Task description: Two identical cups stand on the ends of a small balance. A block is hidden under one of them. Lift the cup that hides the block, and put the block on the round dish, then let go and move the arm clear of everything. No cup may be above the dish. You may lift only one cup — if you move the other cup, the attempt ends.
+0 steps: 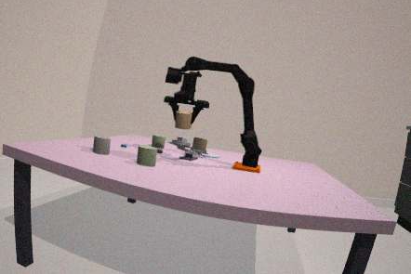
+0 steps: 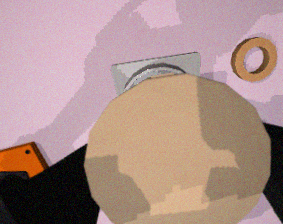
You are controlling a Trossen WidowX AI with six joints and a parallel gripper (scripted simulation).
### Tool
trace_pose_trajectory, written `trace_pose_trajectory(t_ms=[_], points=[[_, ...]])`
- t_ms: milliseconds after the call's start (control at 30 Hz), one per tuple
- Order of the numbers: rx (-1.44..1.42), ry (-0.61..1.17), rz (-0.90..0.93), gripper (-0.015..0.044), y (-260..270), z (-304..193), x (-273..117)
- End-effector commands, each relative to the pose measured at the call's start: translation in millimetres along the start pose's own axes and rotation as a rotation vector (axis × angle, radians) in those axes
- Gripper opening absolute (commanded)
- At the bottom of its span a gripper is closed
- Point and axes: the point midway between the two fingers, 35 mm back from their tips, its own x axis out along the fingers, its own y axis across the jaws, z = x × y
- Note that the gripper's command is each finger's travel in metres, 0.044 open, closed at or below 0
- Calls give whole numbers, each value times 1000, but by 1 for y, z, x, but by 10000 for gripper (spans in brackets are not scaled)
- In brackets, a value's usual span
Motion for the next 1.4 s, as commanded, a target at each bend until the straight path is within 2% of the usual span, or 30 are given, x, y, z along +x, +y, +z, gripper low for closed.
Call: trace_pose_trajectory(t_ms=[0,1367], points=[[-4,-6,-5,0,1,0,-8],[0,0,0,0,1,0,-4]])
